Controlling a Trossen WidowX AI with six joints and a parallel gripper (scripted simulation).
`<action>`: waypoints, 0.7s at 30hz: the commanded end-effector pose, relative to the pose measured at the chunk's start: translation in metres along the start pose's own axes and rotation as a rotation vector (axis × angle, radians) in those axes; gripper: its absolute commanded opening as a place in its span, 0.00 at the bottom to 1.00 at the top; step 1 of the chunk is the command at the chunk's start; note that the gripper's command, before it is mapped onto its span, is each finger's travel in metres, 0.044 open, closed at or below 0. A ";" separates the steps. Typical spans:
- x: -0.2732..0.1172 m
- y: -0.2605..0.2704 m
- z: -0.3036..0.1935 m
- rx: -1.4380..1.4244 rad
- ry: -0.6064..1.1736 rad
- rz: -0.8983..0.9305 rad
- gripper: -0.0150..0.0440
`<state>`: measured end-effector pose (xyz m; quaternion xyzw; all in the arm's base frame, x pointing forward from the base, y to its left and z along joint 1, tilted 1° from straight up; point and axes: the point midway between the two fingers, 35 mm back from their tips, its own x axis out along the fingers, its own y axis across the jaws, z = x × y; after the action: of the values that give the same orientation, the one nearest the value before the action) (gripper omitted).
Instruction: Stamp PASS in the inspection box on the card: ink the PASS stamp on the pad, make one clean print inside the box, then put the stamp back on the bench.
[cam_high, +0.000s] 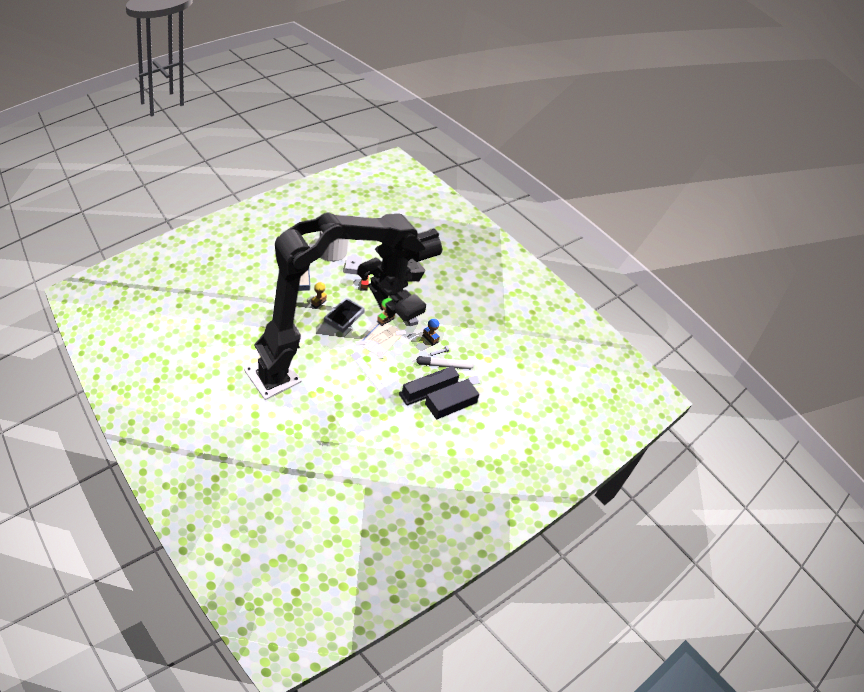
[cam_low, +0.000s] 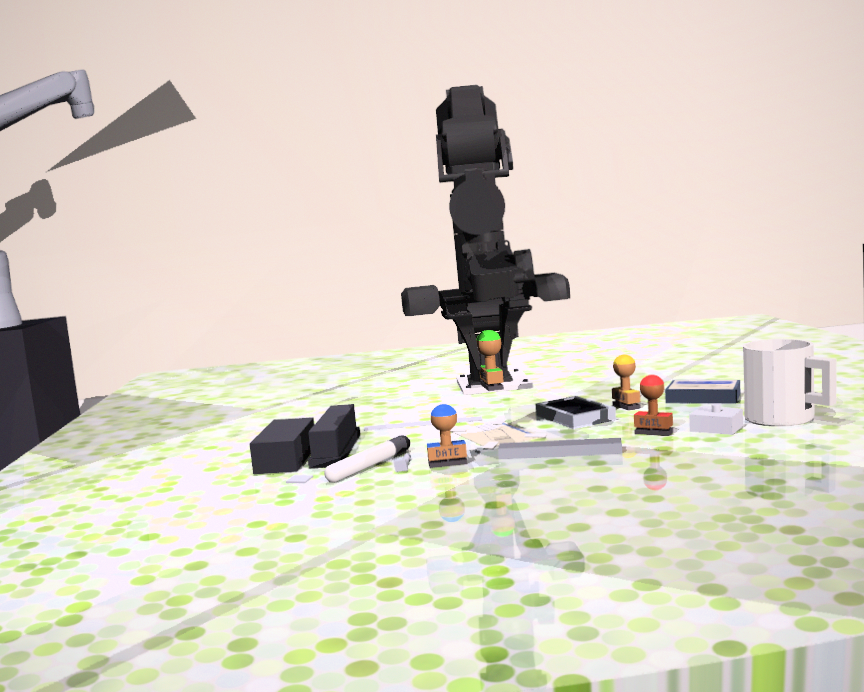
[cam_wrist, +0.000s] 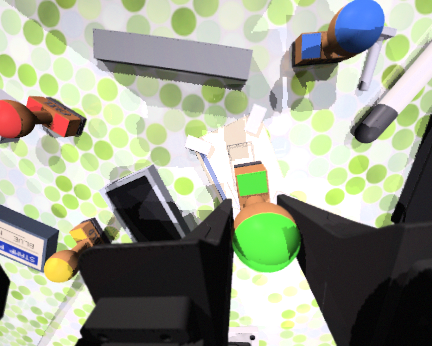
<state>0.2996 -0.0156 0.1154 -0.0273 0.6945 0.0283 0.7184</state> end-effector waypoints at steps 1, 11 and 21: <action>0.003 0.000 0.000 -0.004 -0.001 0.004 0.25; 0.009 0.000 0.001 -0.004 -0.002 0.004 0.25; 0.016 0.000 0.001 -0.004 -0.003 0.005 0.25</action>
<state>0.3008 -0.0158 0.1014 -0.0272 0.6937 0.0284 0.7192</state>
